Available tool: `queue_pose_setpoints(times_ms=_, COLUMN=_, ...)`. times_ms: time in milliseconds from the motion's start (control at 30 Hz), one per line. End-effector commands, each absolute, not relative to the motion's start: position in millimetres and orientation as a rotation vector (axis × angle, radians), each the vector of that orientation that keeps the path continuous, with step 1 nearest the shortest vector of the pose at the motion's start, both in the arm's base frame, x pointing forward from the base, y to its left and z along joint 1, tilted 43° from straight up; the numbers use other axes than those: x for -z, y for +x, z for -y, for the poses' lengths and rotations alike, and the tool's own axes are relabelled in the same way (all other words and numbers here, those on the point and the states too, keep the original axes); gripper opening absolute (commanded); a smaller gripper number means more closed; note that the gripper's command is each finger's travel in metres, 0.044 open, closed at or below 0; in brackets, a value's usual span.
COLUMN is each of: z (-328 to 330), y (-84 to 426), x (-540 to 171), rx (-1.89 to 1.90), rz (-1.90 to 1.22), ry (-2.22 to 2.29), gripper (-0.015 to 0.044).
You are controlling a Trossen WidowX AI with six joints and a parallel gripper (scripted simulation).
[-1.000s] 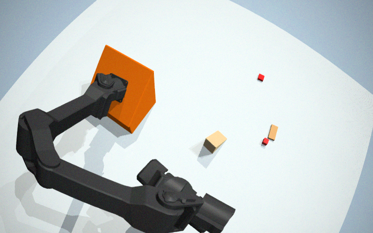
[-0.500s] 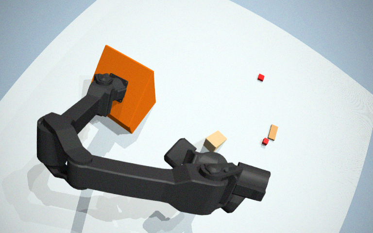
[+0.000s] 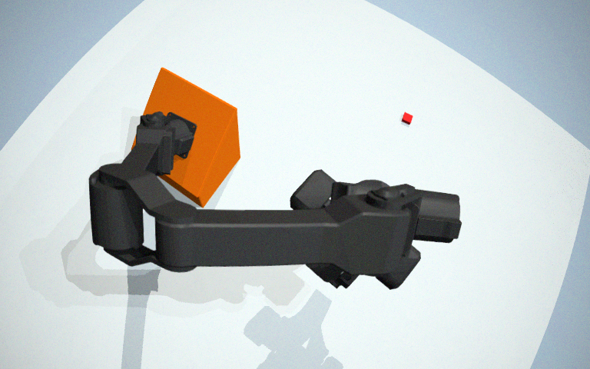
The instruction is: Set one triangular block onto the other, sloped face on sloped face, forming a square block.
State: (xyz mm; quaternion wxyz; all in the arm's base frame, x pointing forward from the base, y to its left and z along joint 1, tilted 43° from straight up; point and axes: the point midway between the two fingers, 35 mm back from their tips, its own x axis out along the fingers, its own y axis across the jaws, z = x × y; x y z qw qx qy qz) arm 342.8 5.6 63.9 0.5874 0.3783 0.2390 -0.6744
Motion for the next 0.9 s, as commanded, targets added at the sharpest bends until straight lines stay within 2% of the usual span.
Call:
queue_pose_setpoints(times_ms=0, z=-24, y=345, x=-53, rx=1.568, rz=-0.562, ry=0.876, gripper=0.0000)
queue_pose_setpoints(times_ms=867, z=-121, y=326, x=18, rx=1.611, rz=-0.463, ry=0.864, gripper=0.0000)
